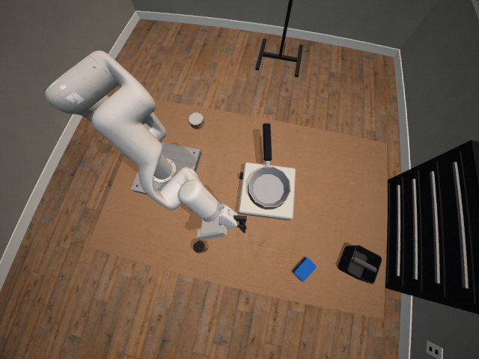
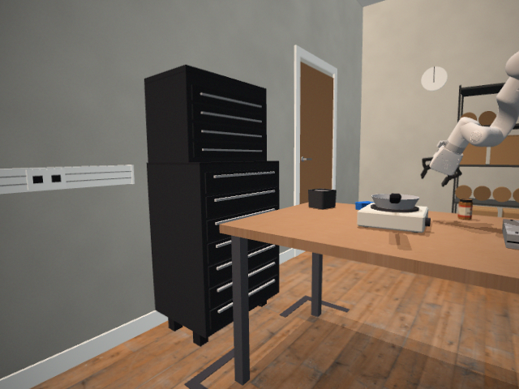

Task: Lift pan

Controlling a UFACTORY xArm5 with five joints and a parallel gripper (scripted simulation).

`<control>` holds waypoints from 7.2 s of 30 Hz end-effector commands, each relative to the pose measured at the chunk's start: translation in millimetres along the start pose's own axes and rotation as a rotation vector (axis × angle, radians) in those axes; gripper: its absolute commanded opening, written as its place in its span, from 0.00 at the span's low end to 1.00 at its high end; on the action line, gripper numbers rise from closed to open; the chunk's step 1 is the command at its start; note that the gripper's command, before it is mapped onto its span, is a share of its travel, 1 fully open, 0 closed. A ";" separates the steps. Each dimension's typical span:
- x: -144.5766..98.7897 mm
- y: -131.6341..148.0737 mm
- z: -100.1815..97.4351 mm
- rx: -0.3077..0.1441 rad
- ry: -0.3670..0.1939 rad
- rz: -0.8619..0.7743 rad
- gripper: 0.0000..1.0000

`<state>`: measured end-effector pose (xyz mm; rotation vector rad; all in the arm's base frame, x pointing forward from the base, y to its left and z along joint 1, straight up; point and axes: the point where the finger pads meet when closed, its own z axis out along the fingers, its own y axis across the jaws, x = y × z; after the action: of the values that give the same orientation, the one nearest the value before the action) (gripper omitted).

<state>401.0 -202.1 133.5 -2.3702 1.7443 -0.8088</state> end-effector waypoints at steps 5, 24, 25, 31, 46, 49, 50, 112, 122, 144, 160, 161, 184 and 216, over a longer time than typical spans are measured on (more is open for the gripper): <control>-23.9 -37.2 -10.4 -0.046 -0.120 -0.247 1.00; -80.8 -87.8 -59.3 -0.088 -0.333 -0.721 1.00; -84.0 -89.8 -62.9 -0.089 -0.344 -0.747 1.00; -96.7 -97.0 -78.1 -0.094 -0.391 -0.849 1.00; -144.4 -115.0 -144.0 -0.083 -0.575 -1.278 1.00; -146.0 -115.8 -145.0 -0.080 -0.580 -1.296 1.00; -151.6 -121.2 -141.8 -0.054 -0.589 -1.383 1.00; -289.1 -199.6 -85.9 0.553 -0.615 -2.960 1.00; -291.7 -199.0 -82.3 0.559 -0.613 -2.973 1.00; -326.0 -163.0 0.2 0.559 -0.613 -2.974 1.00; -326.0 -163.0 0.2 0.559 -0.613 -2.974 0.00; -326.0 -163.0 0.2 0.559 -0.613 -2.974 0.00; -326.0 -163.0 0.2 0.559 -0.613 -2.974 0.00; -324.9 -164.1 -2.3 0.559 -0.613 -2.974 0.00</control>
<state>471.8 149.7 76.2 -1.9304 -2.4732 0.0096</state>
